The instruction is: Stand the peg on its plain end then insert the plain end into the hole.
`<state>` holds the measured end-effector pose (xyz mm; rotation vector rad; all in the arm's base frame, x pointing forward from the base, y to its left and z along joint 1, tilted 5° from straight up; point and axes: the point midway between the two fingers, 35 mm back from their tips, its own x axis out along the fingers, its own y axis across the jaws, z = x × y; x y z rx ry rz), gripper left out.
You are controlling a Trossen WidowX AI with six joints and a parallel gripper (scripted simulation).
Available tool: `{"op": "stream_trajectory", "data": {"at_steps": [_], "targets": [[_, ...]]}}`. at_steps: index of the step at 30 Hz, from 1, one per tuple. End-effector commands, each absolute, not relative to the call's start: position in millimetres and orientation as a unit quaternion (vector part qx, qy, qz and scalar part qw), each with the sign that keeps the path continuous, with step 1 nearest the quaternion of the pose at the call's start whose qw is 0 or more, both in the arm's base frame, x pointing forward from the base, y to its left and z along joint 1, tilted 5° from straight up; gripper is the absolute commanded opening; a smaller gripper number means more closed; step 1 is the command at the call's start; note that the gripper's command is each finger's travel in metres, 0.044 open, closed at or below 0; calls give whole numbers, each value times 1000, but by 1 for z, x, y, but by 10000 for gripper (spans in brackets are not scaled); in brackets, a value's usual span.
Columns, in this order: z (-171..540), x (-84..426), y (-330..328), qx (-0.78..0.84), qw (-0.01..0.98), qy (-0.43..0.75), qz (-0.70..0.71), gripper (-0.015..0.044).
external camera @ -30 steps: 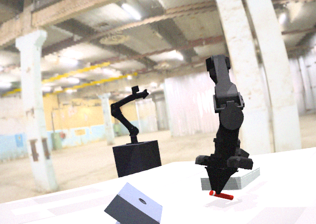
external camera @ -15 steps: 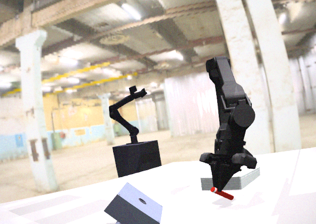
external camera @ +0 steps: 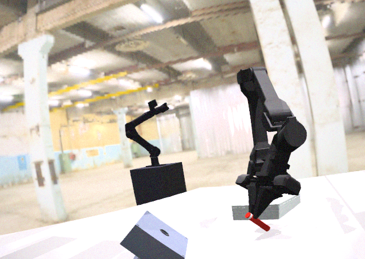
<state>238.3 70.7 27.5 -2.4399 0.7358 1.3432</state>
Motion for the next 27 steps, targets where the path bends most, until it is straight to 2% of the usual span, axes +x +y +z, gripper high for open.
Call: {"op": "stream_trajectory", "data": {"at_steps": [1,27], "targets": [[30,237,72,-848,130,255,446,49],[33,222,82,-892,100,269,349,49]]}}
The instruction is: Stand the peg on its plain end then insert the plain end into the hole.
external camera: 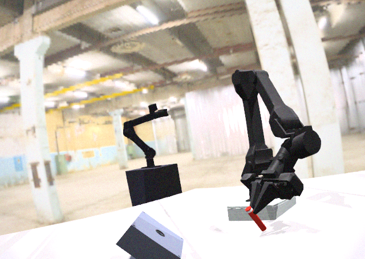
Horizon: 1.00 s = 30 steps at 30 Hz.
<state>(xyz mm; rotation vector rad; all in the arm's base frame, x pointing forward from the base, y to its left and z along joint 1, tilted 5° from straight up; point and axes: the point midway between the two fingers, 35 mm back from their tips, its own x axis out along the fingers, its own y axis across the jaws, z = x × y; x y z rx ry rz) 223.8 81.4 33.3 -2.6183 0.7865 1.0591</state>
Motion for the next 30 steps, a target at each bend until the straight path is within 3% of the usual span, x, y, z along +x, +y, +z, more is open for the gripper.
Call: {"op": "stream_trajectory", "data": {"at_steps": [1,30], "targets": [[33,222,82,-893,99,270,345,49],[31,205,93,-929,65,282,232,49]]}}
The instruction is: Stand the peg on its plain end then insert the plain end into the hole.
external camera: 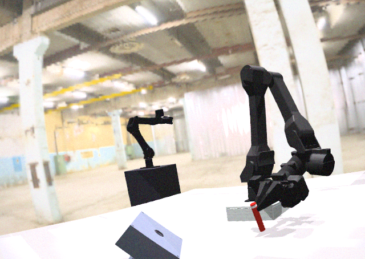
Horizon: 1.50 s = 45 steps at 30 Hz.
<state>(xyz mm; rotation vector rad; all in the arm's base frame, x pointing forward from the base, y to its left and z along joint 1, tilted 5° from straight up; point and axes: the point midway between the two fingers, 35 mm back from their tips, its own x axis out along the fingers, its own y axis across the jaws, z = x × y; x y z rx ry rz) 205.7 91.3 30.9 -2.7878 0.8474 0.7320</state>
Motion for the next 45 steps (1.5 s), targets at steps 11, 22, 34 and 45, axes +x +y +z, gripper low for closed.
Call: {"op": "stream_trajectory", "data": {"at_steps": [11,22,34,45], "targets": [[30,200,95,-936,55,284,201,49],[26,200,96,-935,58,284,204,49],[26,198,97,-936,58,283,203,49],[24,197,98,-936,58,283,199,49]]}}
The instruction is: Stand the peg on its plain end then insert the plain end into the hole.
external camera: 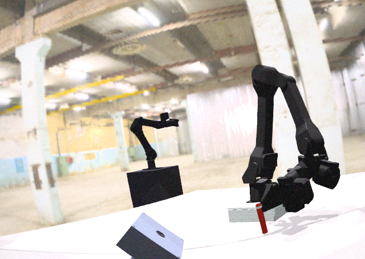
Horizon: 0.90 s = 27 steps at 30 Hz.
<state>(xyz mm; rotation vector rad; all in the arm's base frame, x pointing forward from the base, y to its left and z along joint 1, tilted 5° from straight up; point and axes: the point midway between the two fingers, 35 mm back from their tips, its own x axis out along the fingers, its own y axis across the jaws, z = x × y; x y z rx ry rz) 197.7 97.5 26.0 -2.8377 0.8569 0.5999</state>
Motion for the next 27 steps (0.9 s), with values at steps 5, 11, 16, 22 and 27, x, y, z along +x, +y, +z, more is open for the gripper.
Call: {"op": "stream_trajectory", "data": {"at_steps": [5,11,16,22,27], "targets": [[24,196,99,-937,59,283,196,49],[24,195,99,-938,59,282,193,49],[26,196,99,-938,60,282,192,130],[26,196,99,-938,60,282,192,130],[26,196,99,-938,60,282,192,130]]}}
